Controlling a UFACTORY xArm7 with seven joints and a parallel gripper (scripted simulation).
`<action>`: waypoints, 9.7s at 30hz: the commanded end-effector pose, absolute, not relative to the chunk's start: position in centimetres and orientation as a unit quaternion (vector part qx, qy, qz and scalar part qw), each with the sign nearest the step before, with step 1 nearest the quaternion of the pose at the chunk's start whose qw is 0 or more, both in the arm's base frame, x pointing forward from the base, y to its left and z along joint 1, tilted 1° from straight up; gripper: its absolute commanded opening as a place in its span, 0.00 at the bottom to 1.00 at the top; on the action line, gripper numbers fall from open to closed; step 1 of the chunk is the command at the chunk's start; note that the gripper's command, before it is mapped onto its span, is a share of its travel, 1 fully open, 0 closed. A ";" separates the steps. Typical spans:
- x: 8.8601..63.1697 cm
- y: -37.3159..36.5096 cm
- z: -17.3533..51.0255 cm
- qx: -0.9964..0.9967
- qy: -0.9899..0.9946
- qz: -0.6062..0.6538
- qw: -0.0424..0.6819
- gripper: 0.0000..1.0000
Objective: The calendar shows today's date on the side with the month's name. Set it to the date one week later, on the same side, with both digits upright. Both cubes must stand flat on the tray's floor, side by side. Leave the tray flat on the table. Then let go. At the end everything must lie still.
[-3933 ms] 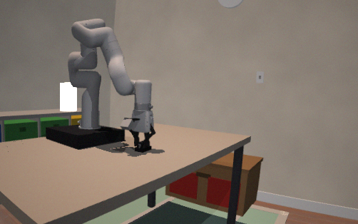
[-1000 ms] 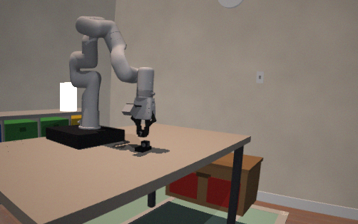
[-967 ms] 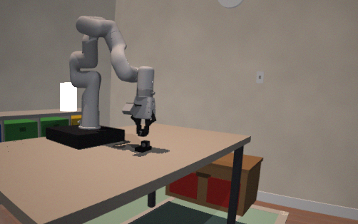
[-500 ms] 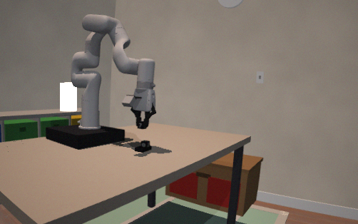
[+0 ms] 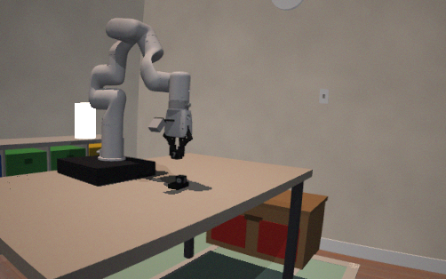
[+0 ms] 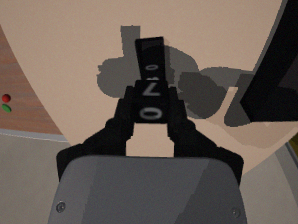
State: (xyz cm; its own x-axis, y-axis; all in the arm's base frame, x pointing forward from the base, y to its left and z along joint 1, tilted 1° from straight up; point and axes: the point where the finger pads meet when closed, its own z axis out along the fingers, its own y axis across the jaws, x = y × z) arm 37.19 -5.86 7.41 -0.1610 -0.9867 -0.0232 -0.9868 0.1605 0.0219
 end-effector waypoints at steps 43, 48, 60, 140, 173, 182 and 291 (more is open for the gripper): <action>36.5 -4.9 8.1 -0.050 0.998 0.027 -0.021 0.29; 36.5 -4.9 8.1 0.028 0.999 0.026 -0.023 0.29; 36.6 -4.9 8.0 0.192 0.981 0.022 -0.026 0.29; 37.2 -6.1 5.6 0.723 0.691 0.004 -0.010 0.29; 37.1 -5.9 1.0 0.723 0.691 0.004 -0.010 0.29; 37.1 -5.9 1.0 0.723 0.691 0.004 -0.010 0.29; 37.3 -5.9 -1.5 0.723 0.690 0.004 -0.010 0.29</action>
